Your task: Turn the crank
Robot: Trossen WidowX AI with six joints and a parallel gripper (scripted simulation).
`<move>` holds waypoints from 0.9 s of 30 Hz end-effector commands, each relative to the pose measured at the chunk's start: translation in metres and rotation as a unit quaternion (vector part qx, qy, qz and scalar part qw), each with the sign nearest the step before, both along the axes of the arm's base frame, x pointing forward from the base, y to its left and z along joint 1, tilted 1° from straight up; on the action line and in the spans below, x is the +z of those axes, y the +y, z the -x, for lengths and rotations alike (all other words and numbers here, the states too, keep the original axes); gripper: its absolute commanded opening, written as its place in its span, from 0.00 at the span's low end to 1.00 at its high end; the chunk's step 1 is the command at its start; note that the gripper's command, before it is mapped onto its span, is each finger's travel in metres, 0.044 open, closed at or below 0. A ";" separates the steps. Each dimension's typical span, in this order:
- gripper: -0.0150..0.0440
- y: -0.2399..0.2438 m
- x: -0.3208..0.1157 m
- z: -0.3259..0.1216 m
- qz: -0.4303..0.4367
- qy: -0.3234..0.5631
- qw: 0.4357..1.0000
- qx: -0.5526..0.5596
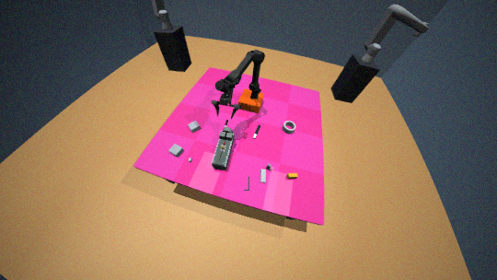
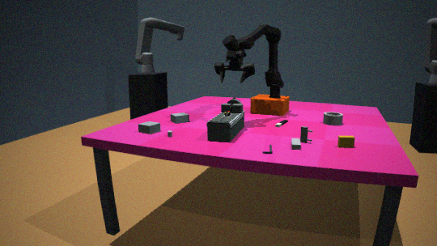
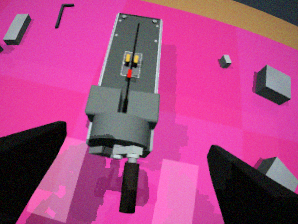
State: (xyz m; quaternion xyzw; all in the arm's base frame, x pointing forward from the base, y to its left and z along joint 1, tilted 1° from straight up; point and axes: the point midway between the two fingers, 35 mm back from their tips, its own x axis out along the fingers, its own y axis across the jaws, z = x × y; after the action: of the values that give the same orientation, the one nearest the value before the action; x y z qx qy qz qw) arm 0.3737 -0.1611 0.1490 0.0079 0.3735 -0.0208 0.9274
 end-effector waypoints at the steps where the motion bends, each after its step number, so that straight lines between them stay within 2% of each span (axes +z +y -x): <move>1: 1.00 0.006 0.000 -0.020 -0.016 0.010 1.000 -0.024; 15: 1.00 0.036 0.005 -0.106 -0.068 0.004 0.986 -0.149; 19: 1.00 0.041 0.003 -0.114 -0.073 0.001 0.984 -0.162; 27: 1.00 0.041 -0.048 -0.116 -0.073 0.001 0.984 -0.162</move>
State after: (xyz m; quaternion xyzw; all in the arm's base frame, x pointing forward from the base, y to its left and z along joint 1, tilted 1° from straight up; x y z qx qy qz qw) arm 0.4917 -0.1207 0.1200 0.1323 0.3628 -0.1399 0.9118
